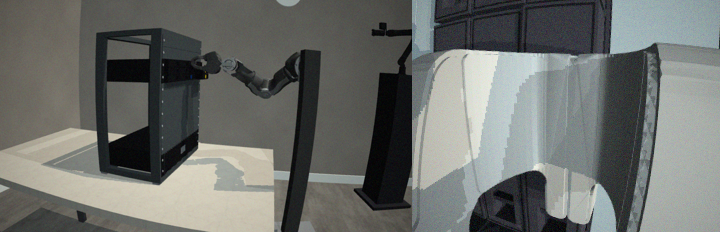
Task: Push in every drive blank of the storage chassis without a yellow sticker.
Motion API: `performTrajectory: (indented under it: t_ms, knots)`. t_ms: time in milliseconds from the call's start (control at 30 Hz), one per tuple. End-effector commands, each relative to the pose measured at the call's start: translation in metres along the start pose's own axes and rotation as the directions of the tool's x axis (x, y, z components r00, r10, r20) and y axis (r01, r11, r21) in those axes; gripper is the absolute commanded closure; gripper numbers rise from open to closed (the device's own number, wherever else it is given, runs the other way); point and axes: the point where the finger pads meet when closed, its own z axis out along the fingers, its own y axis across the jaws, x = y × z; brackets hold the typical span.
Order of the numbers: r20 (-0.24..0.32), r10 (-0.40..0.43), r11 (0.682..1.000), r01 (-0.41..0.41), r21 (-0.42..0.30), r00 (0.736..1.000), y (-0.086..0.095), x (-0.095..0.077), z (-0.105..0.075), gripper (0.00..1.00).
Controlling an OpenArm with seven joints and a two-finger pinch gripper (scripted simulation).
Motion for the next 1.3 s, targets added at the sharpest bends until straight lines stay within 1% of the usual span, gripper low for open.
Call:
performTrajectory:
  t_ms: [0, 100, 300, 1267]
  knots:
    - [0.026, 0.010, 0.999, -0.011, 0.036, 1.000, -0.009, -0.008, 0.002, 1.00]
    - [0.024, 0.009, 0.999, -0.010, 0.036, 1.000, -0.010, -0.008, 0.002, 1.00]
    - [0.028, 0.013, 0.999, -0.014, 0.037, 1.000, -0.019, -0.016, 0.006, 1.00]
    - [0.029, 0.012, 0.999, -0.013, 0.036, 1.000, -0.019, -0.016, 0.006, 1.00]
